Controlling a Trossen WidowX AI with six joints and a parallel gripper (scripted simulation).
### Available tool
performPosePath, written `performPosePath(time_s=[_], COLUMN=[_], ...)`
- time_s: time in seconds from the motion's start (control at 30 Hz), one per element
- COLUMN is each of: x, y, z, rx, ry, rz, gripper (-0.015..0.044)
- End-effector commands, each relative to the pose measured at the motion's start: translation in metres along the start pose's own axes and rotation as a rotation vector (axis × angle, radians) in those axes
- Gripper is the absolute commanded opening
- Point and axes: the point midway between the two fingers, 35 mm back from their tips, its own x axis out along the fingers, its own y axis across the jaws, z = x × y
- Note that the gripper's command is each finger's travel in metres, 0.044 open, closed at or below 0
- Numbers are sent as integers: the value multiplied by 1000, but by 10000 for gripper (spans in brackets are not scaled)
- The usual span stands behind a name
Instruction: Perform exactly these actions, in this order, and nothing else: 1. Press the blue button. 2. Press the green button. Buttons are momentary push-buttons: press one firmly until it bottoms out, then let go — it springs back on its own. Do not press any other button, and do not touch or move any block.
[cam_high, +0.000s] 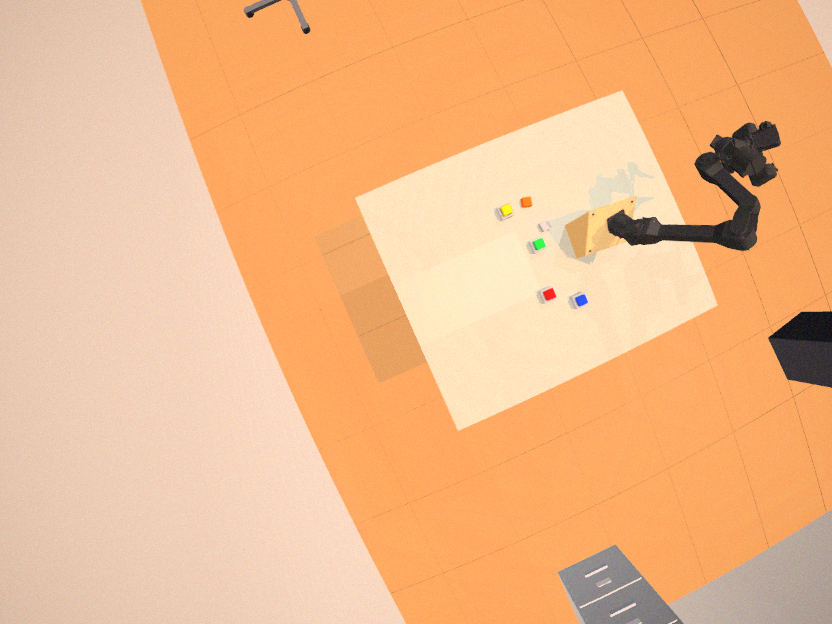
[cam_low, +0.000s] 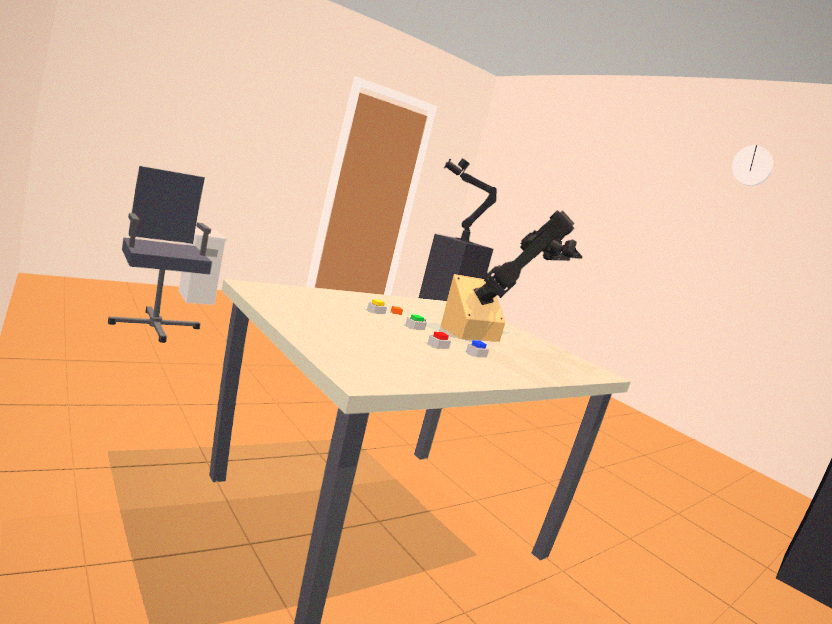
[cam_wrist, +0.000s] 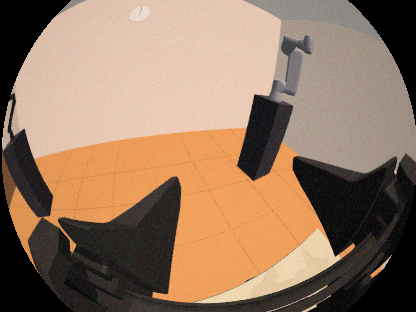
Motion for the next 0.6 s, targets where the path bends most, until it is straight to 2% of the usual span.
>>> performPosePath(time_s=[0.0,0.07,0.3,0.57], x=[-2,-22,-132,-282], y=[2,13,53,67], z=[3,27,110,153], rx=[1,9,37,37], ry=[-10,-92,-417,-722], rz=[9,80,406,793], gripper=[400,400,400,400])
